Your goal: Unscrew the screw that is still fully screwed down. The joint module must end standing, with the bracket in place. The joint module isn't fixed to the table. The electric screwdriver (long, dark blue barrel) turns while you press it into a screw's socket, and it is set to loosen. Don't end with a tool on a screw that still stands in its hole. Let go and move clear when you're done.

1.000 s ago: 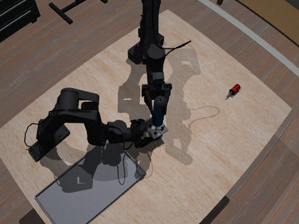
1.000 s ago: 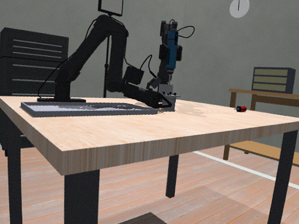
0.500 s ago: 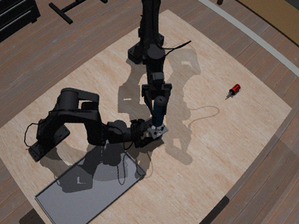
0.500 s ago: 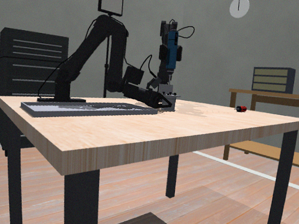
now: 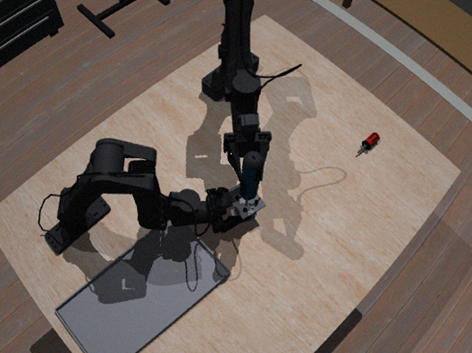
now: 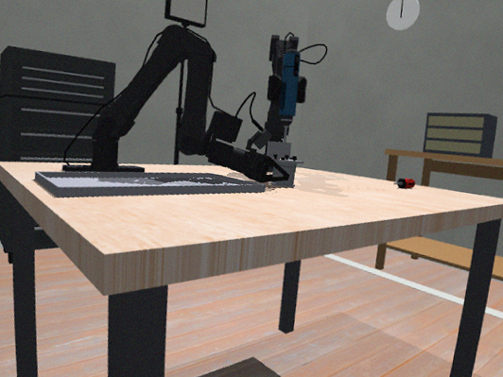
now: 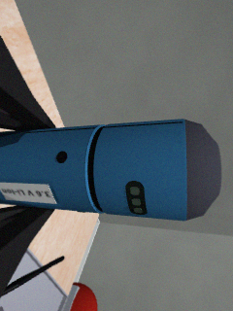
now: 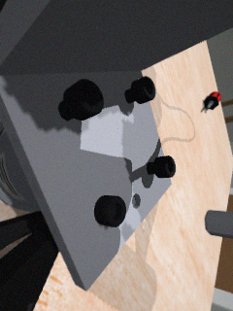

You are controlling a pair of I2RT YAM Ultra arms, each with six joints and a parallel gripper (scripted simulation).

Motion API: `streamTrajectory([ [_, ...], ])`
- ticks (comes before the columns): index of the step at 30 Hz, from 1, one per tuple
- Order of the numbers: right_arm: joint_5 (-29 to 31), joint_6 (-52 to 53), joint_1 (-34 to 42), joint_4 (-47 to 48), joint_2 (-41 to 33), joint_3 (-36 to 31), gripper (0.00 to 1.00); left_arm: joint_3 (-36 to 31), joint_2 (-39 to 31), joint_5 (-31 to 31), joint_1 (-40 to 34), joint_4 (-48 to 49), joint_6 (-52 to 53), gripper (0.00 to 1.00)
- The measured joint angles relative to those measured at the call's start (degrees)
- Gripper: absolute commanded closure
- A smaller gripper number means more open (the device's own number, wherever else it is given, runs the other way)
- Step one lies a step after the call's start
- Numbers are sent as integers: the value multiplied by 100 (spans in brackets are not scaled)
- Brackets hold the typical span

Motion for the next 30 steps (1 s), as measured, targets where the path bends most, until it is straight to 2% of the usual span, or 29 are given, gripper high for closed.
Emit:
streamTrajectory([
  [30,0,0,0,0,0,0,41,-151,341,-4,0,393,0,58],
])
